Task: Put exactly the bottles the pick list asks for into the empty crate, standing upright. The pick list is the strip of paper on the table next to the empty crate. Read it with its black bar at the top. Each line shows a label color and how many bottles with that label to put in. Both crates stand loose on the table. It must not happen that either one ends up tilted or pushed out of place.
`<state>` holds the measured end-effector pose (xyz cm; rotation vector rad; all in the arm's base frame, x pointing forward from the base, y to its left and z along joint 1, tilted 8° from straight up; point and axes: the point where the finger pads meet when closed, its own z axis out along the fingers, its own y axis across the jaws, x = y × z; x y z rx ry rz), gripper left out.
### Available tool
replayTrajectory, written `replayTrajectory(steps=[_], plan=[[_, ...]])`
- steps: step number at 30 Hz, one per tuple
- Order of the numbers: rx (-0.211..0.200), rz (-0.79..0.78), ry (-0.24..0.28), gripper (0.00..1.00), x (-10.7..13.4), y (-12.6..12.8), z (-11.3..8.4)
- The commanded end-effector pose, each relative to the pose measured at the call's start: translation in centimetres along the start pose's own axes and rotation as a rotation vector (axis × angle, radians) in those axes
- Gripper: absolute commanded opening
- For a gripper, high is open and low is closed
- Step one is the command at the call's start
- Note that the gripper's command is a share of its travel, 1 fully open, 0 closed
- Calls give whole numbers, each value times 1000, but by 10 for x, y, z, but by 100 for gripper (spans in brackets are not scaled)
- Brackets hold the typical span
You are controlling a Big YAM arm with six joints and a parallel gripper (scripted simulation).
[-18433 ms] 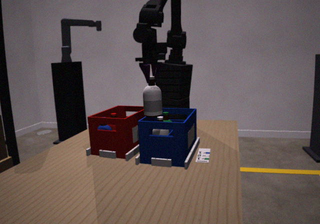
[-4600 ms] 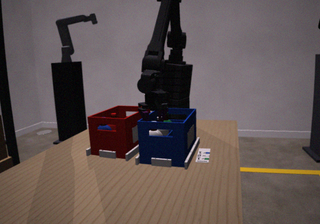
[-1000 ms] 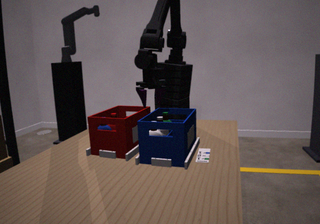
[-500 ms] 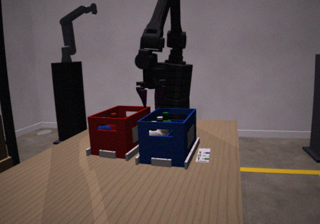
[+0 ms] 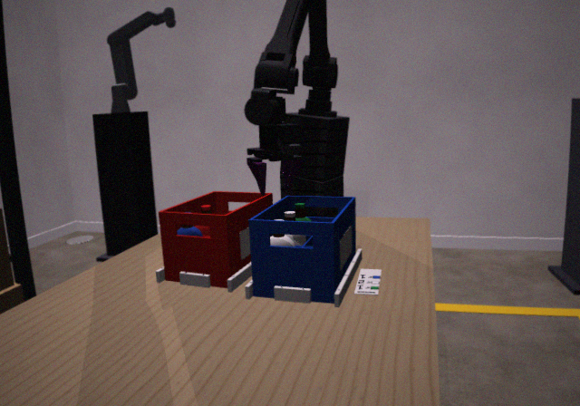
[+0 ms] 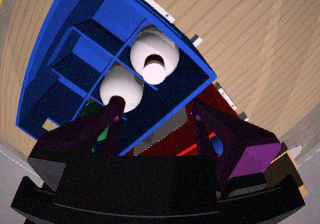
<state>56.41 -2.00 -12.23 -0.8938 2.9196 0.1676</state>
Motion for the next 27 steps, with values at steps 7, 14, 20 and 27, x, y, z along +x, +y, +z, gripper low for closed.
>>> replayTrajectory(steps=[7, 14, 20, 27], plan=[[20, -3, -24, 61, -12, -6, -10], [20, -3, -24, 61, -12, -6, -10], [23, -7, -27, 61, -13, 3, -16], [20, -3, -24, 61, -12, -6, -10]])
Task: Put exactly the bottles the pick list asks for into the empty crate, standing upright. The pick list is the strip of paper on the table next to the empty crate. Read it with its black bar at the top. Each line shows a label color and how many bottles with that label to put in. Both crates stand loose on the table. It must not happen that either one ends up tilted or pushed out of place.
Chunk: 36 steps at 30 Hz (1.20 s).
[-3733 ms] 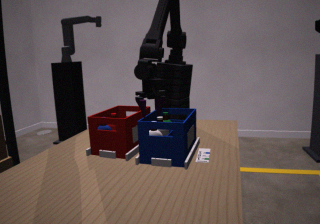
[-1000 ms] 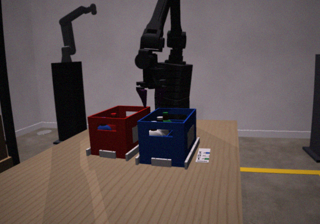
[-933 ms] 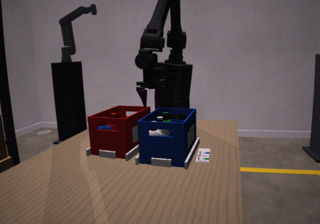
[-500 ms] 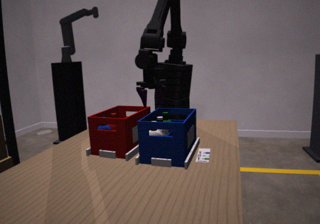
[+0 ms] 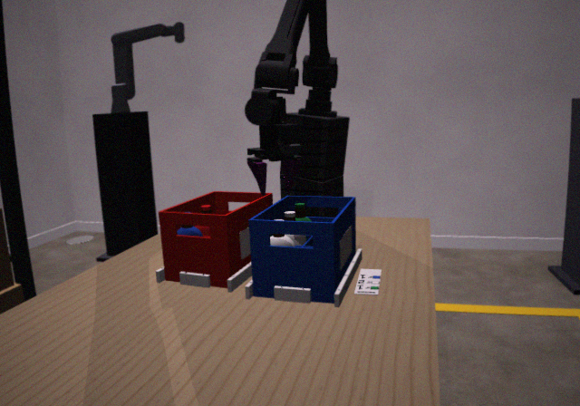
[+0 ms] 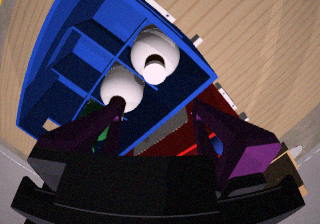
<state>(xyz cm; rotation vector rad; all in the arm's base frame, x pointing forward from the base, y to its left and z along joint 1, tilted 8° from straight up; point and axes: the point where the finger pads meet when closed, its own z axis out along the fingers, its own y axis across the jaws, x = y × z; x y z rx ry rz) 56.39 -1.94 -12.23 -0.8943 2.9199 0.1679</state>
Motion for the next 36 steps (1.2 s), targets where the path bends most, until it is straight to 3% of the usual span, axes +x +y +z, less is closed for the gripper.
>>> replayTrajectory(steps=[1, 15, 16, 17, 27, 31, 33, 36], plan=[[20, -3, -24, 61, -12, -6, -10], [20, -3, -24, 61, -12, -6, -11], [24, -7, -29, 61, -14, 2, -17], [20, -3, -24, 61, -12, -6, -11], [20, -3, -24, 61, -12, -6, -11], [30, -3, -34, 61, 13, -19, -18], [15, 0, -17, 61, 26, -23, -6], [13, 1, -14, 61, 31, -26, -4]])
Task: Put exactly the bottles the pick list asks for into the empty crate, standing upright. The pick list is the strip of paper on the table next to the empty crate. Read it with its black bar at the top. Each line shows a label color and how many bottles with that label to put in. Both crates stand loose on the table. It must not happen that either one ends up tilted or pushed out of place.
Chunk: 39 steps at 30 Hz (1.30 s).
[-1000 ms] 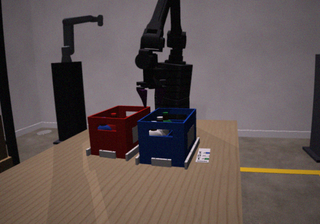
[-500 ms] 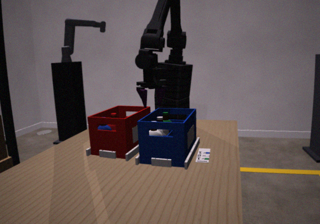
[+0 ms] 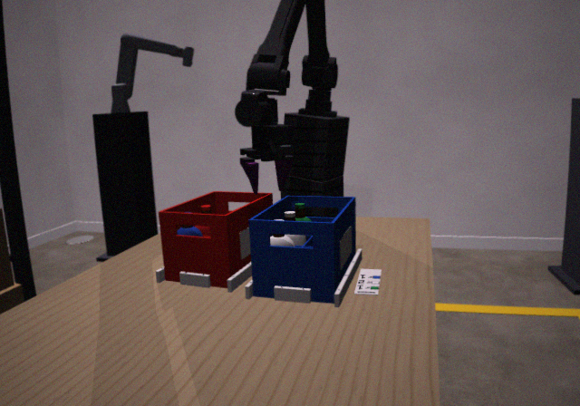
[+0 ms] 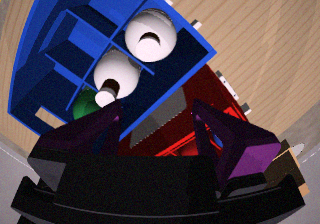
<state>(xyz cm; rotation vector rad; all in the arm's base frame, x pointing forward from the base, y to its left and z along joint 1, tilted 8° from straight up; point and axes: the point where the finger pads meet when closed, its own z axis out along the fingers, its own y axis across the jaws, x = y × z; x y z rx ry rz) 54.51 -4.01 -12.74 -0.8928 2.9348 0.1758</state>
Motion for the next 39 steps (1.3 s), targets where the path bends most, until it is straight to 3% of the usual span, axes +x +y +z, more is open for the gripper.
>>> replayTrajectory(steps=[1, 8, 12, 17, 23, 34, 35, 36, 39], plan=[[49, -10, -56, 61, -10, -36, -16], [9, -2, -16, 61, 38, -42, 3], [26, -5, -31, 61, 47, -61, -6], [16, -3, -22, 61, 61, -69, 2], [41, -7, -40, 61, 74, -100, -6], [27, -5, -27, 61, 112, -126, -8], [43, -7, -37, 61, 112, -133, -19], [27, -5, -27, 61, 120, -133, -8], [24, -4, -24, 61, 133, -142, -6]])
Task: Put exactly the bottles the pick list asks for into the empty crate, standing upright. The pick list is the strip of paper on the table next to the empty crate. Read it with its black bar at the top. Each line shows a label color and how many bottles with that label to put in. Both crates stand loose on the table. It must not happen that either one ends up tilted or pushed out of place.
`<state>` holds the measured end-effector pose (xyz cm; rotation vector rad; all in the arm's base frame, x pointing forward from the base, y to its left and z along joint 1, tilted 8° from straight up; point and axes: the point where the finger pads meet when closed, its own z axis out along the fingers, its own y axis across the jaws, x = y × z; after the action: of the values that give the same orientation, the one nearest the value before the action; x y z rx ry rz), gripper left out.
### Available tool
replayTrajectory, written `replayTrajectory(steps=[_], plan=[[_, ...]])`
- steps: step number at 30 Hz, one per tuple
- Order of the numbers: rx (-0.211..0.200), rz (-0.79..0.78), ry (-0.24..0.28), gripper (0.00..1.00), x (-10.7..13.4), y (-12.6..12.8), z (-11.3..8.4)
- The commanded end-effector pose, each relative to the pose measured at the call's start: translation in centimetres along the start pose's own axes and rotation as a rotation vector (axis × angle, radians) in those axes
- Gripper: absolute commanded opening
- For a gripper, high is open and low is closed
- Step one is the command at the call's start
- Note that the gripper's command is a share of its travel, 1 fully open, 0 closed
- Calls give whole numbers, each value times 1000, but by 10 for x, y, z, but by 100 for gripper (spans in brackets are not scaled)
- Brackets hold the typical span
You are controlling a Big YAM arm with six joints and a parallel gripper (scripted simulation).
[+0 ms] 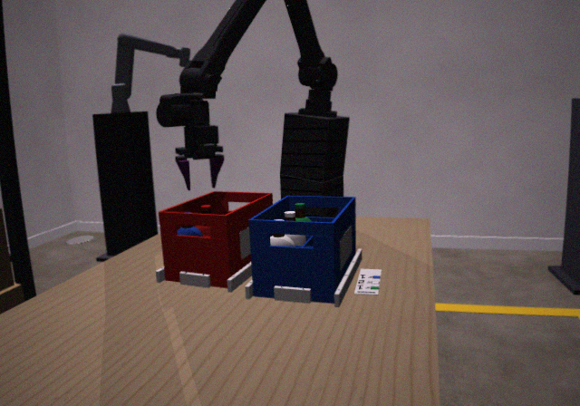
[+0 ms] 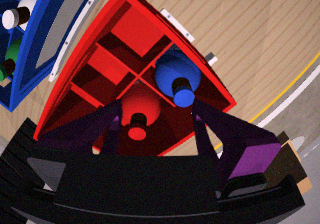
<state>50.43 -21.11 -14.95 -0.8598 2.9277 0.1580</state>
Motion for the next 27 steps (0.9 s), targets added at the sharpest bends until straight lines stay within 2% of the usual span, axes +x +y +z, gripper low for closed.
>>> replayTrajectory(steps=[1, 9, 10, 12, 13, 20, 22, 25, 27], plan=[[8, -22, -10, 61, 6, -25, -4], [9, -22, -9, 61, 36, -50, -4], [36, -26, -21, 61, 30, -57, -21], [36, -26, -21, 61, 30, -57, -21], [46, -54, -27, 61, 14, -53, -28], [39, -53, -23, 61, 14, -51, -23], [41, -35, -24, 61, 23, -56, -25], [41, -32, -24, 61, 25, -57, -25], [9, -28, -8, 61, 30, -48, -1]])
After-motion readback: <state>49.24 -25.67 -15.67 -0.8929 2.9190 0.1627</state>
